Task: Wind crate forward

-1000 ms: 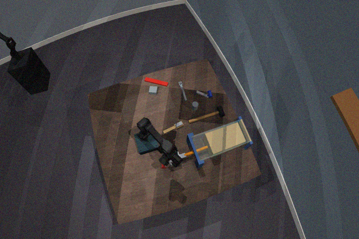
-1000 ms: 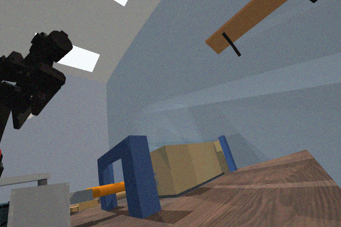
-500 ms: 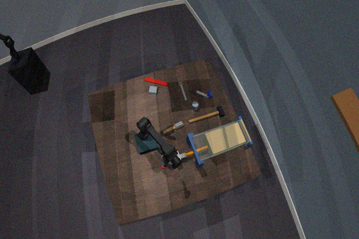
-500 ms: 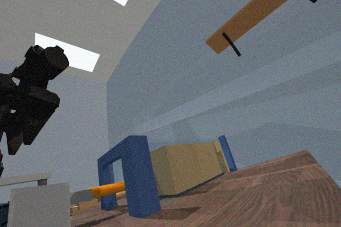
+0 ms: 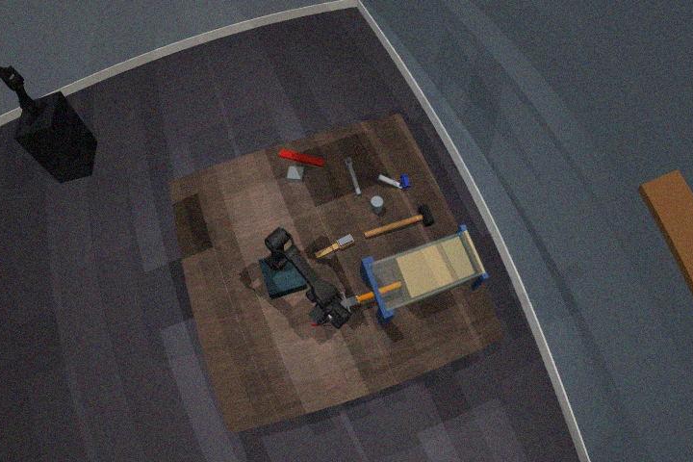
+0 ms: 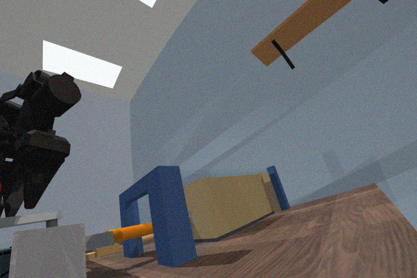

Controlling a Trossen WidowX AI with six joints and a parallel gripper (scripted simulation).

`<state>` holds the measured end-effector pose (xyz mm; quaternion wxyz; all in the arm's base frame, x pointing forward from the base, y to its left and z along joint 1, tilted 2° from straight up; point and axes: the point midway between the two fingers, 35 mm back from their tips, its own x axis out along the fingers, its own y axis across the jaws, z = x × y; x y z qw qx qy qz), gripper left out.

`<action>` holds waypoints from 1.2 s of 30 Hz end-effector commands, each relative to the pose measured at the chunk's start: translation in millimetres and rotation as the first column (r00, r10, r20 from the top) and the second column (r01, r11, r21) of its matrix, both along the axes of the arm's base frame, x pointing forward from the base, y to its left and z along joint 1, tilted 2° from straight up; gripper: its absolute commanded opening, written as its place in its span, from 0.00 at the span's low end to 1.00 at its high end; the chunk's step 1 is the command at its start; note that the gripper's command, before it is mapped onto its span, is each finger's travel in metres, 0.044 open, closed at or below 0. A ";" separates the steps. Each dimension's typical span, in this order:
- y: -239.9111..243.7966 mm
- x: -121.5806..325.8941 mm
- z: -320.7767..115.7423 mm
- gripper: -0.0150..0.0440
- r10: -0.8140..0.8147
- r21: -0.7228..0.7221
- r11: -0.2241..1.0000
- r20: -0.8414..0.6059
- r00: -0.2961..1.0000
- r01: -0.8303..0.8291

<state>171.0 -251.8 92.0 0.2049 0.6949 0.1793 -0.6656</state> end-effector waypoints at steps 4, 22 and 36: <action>1.3 -1.1 -10.3 1.00 -0.004 0.004 1.000 -0.007 1.000 0.004; 0.1 0.4 -18.5 0.64 0.000 0.003 1.000 -0.002 1.000 0.000; 0.1 0.4 -18.5 0.32 0.000 0.003 1.000 -0.002 1.000 0.000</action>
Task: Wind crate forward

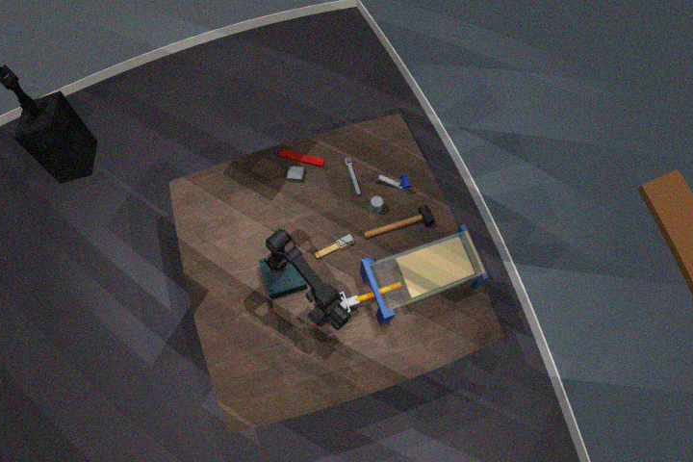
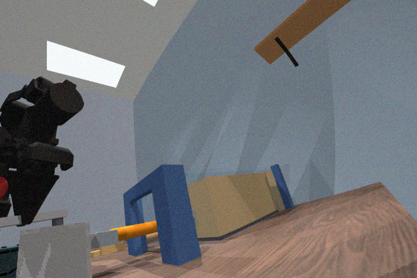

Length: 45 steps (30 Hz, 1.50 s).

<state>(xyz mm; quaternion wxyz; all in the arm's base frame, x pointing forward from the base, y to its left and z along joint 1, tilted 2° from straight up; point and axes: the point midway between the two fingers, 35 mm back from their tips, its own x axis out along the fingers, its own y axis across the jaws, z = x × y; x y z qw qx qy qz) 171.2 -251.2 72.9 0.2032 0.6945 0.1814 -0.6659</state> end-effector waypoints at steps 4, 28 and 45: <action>-0.5 0.2 0.6 0.25 0.000 -0.002 1.000 0.001 1.000 0.000; 4.5 3.6 4.4 0.25 -0.048 -0.032 0.998 -0.070 0.996 0.046; 7.7 2.1 1.4 0.25 -0.126 -0.030 0.992 -0.072 0.989 0.124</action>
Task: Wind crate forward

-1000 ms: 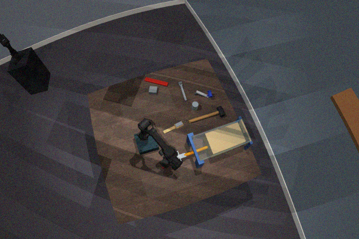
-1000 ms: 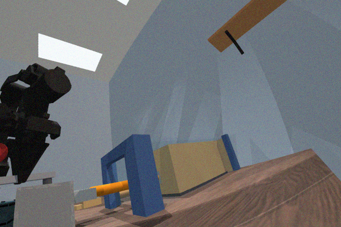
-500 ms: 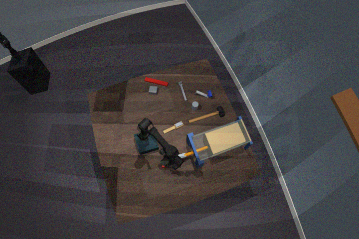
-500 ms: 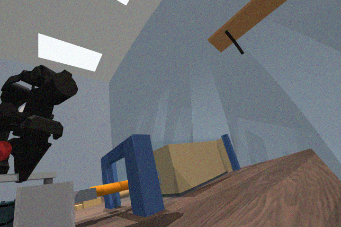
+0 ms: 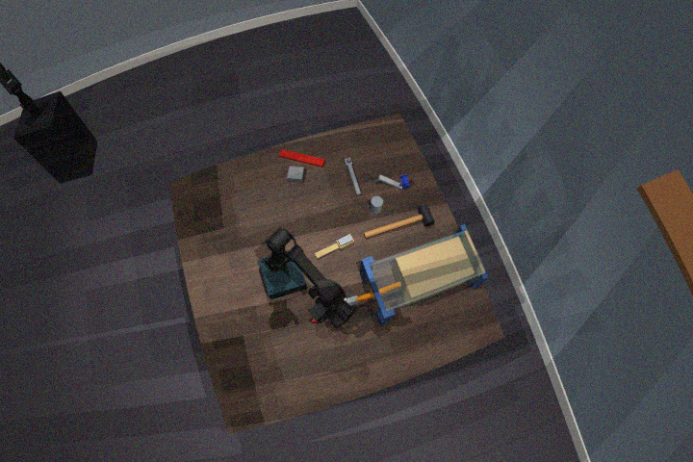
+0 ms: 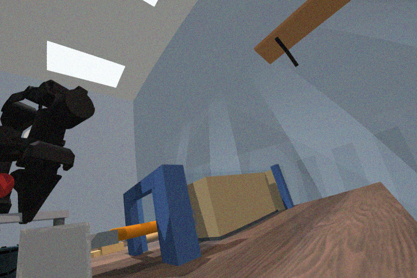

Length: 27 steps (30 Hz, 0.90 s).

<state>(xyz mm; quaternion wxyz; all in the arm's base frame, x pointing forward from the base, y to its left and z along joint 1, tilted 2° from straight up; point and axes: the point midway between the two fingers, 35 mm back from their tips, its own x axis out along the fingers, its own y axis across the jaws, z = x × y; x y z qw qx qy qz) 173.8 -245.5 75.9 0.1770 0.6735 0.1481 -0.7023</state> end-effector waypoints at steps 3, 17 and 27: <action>2.4 -0.6 -1.7 0.25 -0.047 0.003 0.999 0.001 0.999 0.047; 8.8 -2.9 -1.6 0.25 -0.193 0.010 0.981 0.003 0.981 0.193; 12.6 -3.8 -1.7 0.25 -0.279 0.015 0.960 0.003 0.960 0.279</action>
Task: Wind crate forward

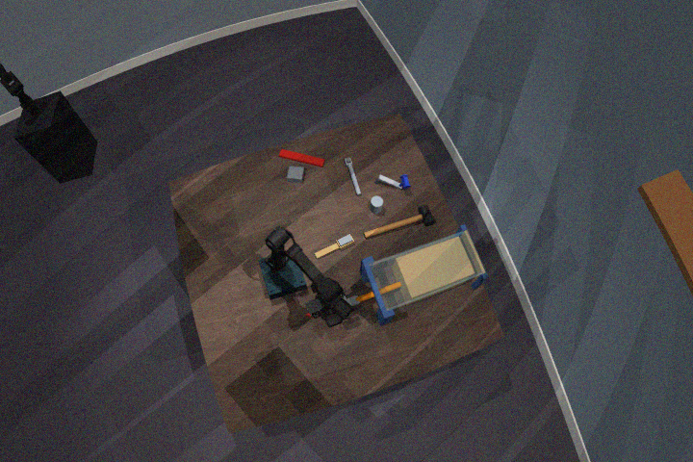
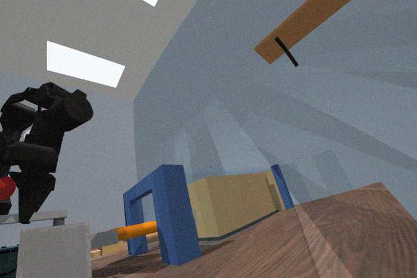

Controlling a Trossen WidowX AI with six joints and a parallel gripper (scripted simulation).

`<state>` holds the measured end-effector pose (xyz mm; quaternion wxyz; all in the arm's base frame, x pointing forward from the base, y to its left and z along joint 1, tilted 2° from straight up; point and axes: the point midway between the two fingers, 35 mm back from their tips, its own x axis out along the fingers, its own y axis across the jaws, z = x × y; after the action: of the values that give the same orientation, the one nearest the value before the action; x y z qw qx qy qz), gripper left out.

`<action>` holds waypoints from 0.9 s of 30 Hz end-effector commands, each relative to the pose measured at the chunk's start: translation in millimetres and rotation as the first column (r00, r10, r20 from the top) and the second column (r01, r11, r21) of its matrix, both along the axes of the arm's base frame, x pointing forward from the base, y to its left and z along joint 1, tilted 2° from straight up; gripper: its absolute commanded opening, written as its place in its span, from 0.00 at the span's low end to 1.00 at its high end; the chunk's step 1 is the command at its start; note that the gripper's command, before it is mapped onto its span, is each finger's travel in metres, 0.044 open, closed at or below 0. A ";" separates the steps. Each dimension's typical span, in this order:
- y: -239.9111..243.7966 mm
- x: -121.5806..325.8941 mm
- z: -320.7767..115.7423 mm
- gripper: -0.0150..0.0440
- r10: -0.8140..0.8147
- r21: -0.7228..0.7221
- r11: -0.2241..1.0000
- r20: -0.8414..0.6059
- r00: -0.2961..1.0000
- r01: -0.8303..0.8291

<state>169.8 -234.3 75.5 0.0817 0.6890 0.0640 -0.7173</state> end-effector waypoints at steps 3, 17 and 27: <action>4.3 -0.3 -1.6 0.25 -0.088 0.005 0.996 0.003 0.996 0.088; 9.4 -0.5 -2.3 0.25 -0.202 0.011 0.979 0.004 0.979 0.202; 11.6 -0.2 -4.8 0.25 -0.253 0.013 0.967 0.003 0.967 0.253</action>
<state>169.1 -223.2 72.3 -0.0113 0.6932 -0.0178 -0.7205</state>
